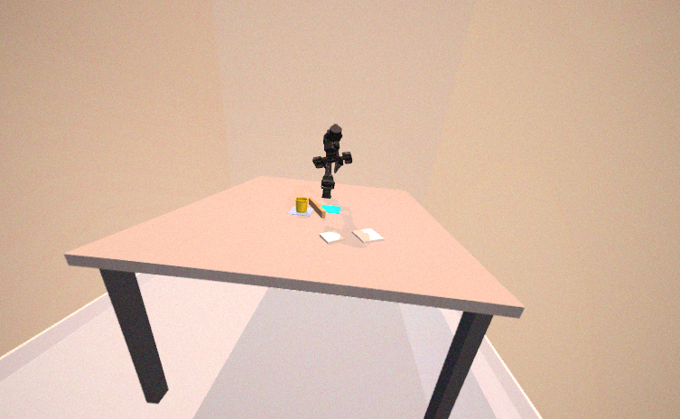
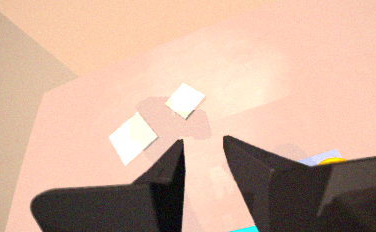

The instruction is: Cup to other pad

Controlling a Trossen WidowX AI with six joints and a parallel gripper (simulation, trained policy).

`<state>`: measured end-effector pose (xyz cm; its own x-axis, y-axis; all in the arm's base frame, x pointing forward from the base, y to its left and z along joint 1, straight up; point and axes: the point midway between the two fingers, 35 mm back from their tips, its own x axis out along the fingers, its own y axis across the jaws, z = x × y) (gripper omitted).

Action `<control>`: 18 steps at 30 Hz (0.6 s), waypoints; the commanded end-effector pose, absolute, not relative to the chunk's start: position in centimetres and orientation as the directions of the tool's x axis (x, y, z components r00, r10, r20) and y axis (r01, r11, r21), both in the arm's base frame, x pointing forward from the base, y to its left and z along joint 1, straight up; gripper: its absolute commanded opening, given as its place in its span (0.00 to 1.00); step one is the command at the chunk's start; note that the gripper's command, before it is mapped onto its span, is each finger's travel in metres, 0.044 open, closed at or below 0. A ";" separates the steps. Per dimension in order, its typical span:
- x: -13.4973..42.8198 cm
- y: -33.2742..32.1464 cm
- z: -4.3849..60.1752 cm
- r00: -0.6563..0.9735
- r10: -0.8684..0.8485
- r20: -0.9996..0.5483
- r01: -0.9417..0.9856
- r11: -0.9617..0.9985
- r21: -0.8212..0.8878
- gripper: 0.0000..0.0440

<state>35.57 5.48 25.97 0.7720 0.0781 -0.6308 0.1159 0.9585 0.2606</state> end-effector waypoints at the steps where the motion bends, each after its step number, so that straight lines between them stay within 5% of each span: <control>1: 35.7 5.5 25.6 0.740 0.069 -0.669 0.140 0.957 0.253 0.28; 18: 35.4 4.6 22.8 0.534 0.012 -0.845 0.207 0.967 0.145 0.27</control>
<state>35.45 4.92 22.94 0.5610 0.0256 -0.8274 0.2028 0.9648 0.1673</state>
